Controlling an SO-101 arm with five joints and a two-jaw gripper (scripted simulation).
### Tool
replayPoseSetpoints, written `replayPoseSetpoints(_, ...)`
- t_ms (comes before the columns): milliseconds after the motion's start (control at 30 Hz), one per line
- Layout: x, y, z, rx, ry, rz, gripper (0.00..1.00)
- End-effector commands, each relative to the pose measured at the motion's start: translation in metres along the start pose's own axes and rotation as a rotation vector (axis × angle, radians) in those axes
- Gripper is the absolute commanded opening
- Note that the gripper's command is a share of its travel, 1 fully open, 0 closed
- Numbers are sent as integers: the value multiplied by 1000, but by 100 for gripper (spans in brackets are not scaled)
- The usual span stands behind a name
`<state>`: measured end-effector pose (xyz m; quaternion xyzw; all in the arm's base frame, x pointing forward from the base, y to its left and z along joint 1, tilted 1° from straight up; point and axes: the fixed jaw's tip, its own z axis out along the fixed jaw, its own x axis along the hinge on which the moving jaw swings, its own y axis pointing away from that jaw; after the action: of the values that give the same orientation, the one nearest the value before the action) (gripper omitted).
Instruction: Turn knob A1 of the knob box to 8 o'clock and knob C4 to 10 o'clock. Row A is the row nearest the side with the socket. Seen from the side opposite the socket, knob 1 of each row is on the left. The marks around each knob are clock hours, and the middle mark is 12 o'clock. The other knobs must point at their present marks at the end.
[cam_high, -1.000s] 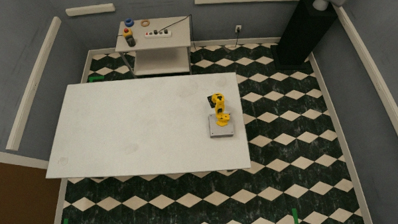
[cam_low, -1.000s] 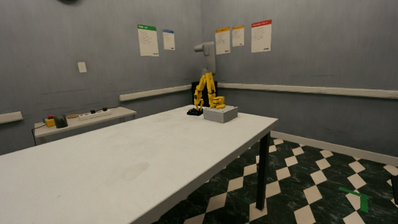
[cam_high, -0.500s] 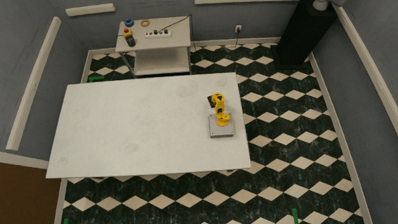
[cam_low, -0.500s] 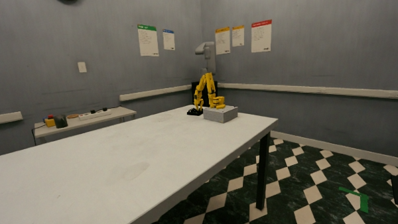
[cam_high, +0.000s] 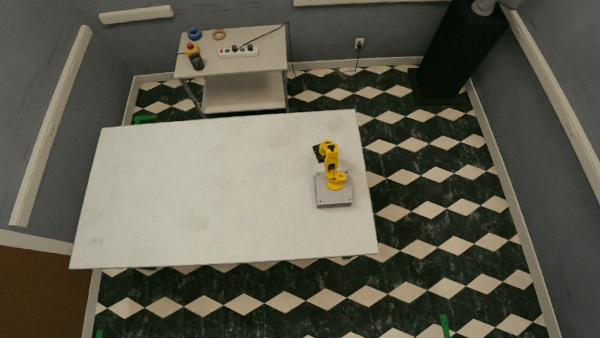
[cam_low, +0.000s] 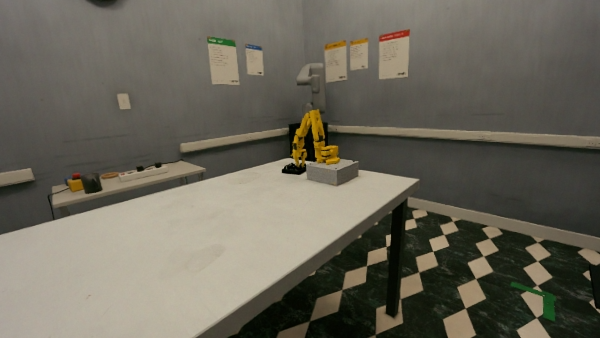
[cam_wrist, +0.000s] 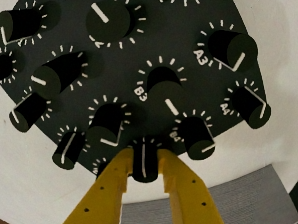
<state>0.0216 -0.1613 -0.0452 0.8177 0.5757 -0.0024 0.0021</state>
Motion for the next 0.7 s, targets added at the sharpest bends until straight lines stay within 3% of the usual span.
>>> replayPoseSetpoints(0, 3, 0, 1, 3, 11, -11, 1)
replayPoseSetpoints(667, 3, 0, 1, 3, 11, -11, 2)
